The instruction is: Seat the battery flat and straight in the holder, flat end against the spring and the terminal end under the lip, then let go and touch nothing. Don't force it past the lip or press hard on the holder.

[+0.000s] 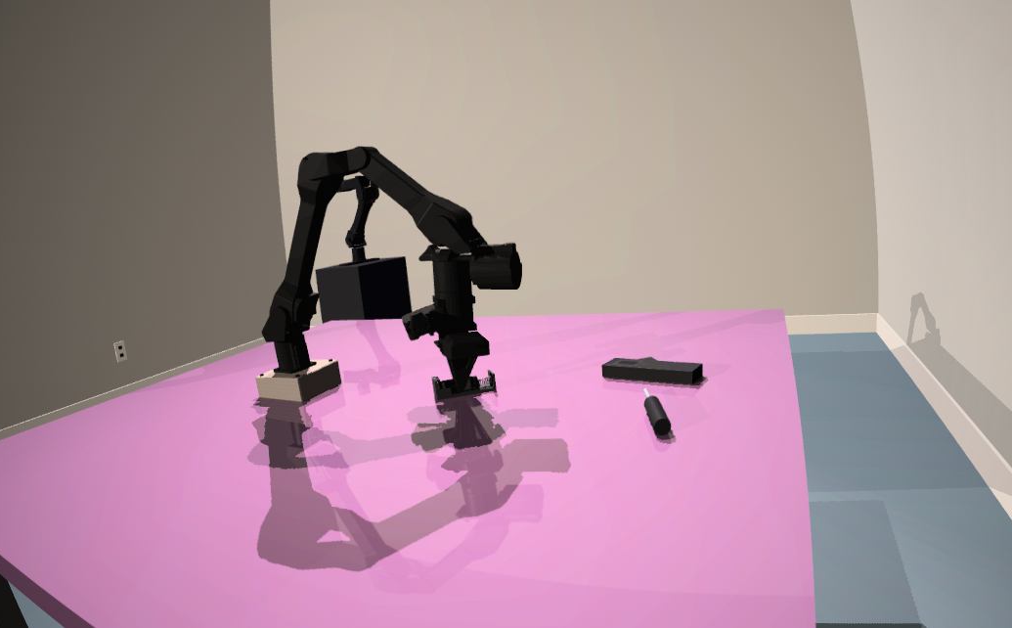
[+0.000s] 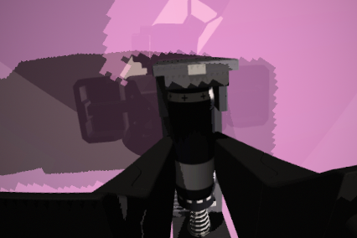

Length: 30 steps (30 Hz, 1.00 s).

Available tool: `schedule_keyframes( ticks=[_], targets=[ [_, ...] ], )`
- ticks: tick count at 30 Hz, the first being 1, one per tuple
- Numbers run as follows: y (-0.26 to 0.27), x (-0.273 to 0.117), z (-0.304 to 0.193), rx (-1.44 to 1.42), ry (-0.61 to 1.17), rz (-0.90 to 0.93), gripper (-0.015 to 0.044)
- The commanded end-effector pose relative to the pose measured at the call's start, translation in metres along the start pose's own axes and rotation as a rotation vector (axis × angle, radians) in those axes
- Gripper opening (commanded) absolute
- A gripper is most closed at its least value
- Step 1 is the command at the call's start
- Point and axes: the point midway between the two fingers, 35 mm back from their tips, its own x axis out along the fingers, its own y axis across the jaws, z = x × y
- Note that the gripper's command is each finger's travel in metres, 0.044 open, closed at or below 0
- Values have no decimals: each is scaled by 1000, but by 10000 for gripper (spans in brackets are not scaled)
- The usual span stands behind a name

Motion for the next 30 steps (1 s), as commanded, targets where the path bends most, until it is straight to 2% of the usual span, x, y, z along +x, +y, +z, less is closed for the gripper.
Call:
schedule_keyframes(
  ticks=[1, 11, 15, 29, 30],
  targets=[
    [-1, 1, 2, -5, 4, -4, 60],
    [-1, 1, 2, -5, 6, 3, 60],
    [-1, 1, 2, -5, 6, 3, 162],
    [-1, -15, 2, -2, 7, 5, 162],
    [-1, -14, 2, -3, 8, 5, 188]
  ],
)
